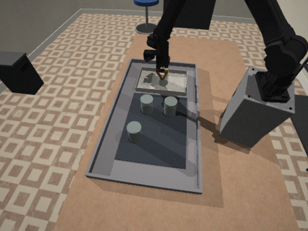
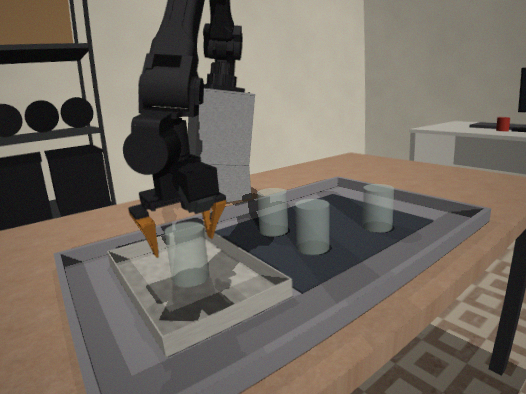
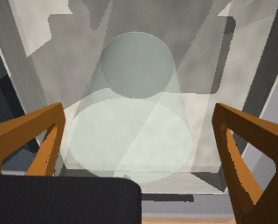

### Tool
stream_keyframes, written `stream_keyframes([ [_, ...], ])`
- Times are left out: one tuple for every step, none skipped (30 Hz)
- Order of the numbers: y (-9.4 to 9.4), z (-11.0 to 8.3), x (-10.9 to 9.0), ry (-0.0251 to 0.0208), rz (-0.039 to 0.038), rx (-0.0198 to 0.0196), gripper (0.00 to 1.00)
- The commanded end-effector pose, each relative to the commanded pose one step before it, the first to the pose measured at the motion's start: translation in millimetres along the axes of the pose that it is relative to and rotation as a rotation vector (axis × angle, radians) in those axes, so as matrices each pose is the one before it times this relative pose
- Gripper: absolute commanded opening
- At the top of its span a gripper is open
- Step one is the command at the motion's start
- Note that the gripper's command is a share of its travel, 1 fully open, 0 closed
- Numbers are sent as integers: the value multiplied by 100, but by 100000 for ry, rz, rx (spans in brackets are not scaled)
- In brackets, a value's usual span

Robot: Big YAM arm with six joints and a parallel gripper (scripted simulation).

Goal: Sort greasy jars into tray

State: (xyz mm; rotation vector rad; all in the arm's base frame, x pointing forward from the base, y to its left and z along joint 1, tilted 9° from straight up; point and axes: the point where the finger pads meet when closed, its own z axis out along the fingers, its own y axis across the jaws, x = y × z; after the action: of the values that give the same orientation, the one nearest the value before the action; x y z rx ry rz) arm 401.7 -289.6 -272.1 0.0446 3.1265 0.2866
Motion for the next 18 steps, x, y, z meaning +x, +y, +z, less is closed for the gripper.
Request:
stream_keyframes([
  [-903,-1262,-2384,-4310,-796,2992,100],
  [0,0,0,0,0,0,100],
  [0,0,0,0,0,0,100],
  [0,-383,0,0,0,0,100],
  [0,-383,0,0,0,0,100],
  [0,-383,0,0,0,0,100],
  [0,-383,0,0,0,0,100],
  [0,-383,0,0,0,0,100],
  [0,-383,0,0,0,0,100],
  [0,-383,0,0,0,0,100],
  [0,-383,0,0,0,0,100],
  [0,-383,0,0,0,0,100],
  [0,-383,0,0,0,0,100],
  [0,-383,0,0,0,0,100],
  [0,-383,0,0,0,0,100],
  [0,-383,0,0,0,0,100],
  [0,-383,0,0,0,0,100],
  [0,-383,0,0,0,0,100],
])
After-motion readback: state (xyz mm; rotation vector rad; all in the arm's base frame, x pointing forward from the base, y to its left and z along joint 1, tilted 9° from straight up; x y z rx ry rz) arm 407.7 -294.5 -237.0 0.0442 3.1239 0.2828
